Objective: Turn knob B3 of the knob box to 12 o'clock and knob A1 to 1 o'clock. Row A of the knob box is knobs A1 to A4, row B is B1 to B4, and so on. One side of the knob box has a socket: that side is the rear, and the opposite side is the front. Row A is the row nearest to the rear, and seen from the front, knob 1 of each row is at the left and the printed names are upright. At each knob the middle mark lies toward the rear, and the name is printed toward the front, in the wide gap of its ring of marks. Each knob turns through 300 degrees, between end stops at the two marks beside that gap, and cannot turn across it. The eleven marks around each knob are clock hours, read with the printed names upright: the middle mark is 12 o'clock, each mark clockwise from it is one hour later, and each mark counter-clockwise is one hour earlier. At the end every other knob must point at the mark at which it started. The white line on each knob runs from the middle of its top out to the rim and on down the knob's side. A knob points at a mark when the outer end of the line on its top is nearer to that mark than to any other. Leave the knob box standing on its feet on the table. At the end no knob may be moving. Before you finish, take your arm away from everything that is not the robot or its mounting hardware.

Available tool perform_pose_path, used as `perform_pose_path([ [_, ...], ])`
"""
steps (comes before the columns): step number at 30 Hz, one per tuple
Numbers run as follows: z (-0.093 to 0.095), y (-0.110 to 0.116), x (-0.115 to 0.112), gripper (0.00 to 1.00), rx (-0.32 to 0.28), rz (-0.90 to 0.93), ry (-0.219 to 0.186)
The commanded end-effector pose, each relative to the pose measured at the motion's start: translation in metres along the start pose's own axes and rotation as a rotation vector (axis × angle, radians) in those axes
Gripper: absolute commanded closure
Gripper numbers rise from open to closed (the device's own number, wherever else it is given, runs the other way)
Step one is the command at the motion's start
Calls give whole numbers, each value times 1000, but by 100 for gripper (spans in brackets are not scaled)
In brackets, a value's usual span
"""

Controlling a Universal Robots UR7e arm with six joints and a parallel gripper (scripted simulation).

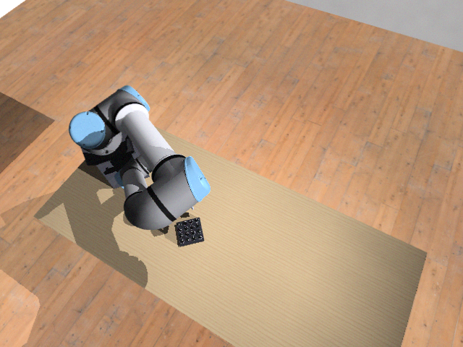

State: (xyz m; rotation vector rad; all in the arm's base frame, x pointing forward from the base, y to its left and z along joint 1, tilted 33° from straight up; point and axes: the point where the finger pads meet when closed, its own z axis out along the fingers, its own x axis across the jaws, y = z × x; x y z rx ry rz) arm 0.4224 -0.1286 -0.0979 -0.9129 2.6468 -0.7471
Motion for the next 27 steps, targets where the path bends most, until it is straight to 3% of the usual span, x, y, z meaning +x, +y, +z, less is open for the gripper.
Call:
perform_pose_path([
  [1,0,0,0,0,1,0,-1],
  [27,0,-1,-1,0,1,-12,-1],
])
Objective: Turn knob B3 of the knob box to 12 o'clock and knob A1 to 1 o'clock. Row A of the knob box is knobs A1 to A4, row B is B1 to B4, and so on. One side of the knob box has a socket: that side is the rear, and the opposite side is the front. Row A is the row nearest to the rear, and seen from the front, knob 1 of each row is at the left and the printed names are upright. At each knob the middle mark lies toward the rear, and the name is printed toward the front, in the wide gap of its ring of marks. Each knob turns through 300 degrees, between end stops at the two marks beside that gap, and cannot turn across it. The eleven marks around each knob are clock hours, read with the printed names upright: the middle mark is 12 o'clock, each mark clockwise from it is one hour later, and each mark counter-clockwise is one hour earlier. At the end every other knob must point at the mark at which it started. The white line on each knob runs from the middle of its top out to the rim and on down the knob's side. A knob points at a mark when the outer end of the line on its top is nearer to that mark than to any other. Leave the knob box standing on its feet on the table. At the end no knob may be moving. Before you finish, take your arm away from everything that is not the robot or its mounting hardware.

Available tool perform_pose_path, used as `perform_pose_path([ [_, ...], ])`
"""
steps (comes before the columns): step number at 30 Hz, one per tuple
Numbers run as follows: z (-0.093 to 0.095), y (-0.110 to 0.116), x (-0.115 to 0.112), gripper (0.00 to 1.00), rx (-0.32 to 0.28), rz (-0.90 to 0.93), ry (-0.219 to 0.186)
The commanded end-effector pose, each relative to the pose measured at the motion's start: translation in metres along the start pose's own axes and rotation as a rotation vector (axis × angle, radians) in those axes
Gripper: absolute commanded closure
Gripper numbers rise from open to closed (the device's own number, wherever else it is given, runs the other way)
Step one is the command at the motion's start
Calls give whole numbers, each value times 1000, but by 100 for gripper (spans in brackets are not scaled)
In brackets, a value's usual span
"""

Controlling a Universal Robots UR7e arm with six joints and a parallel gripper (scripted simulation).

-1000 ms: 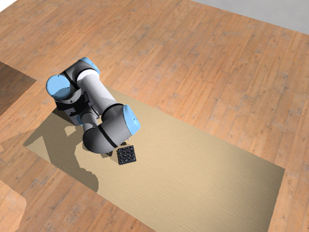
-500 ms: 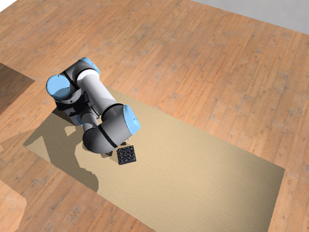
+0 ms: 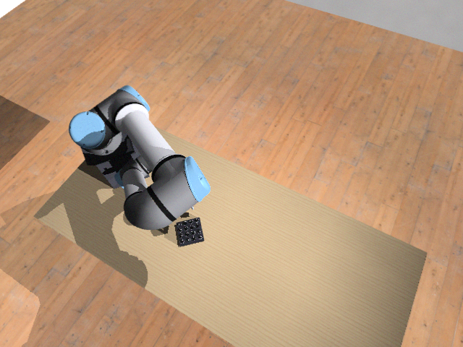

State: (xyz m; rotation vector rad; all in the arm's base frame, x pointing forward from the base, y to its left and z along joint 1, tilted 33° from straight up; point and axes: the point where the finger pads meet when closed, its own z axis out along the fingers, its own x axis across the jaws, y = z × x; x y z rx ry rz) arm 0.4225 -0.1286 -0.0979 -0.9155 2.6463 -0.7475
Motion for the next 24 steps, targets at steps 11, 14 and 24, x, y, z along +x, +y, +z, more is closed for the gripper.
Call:
perform_pose_path([
  [11,-1,-6,-4,0,1,-130,-1],
  [14,-2,-9,-7,0,1,-205,0],
  [24,-4,-17,-13,0,1,-421,0],
])
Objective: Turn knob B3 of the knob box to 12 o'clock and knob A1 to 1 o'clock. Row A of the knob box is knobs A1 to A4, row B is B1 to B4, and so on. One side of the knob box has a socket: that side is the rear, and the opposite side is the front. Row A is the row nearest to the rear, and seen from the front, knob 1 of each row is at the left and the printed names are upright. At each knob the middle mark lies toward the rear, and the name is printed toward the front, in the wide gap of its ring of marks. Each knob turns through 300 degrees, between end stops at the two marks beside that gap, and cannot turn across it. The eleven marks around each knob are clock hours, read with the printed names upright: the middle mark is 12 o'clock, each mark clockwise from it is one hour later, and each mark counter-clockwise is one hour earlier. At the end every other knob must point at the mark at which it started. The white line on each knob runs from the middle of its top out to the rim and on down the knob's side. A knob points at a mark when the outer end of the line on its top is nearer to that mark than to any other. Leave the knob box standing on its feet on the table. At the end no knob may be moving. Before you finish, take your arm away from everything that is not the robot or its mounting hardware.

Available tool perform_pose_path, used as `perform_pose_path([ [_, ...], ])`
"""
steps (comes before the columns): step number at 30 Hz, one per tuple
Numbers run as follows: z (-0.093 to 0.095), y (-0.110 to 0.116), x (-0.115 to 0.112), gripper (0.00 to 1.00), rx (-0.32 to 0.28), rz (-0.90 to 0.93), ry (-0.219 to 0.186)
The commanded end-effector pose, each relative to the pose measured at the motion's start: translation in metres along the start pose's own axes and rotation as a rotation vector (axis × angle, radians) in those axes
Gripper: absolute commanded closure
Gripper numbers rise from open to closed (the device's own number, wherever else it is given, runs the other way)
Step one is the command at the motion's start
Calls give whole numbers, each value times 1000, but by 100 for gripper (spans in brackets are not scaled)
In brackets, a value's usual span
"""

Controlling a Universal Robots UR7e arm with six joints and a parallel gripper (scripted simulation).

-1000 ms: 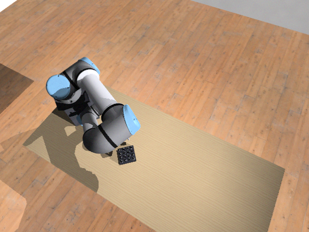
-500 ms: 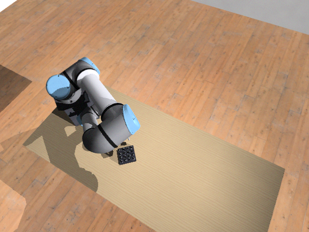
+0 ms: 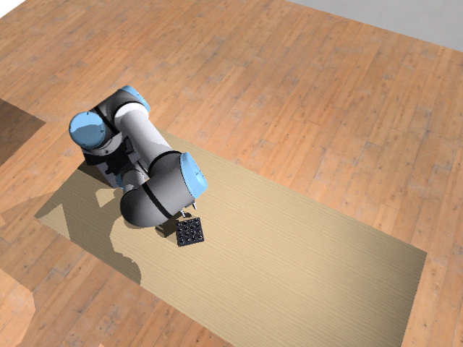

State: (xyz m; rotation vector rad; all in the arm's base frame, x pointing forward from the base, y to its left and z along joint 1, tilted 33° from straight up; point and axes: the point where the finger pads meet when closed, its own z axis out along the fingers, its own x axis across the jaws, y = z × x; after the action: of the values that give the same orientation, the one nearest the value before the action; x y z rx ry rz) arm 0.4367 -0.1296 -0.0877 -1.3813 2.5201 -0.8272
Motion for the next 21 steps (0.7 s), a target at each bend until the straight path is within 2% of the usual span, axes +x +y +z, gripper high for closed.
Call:
perform_pose_path([
  [1,-1,-5,-2,0,-3,-121,-6],
  [21,-7,-23,-9,0,-2,-618,-6],
])
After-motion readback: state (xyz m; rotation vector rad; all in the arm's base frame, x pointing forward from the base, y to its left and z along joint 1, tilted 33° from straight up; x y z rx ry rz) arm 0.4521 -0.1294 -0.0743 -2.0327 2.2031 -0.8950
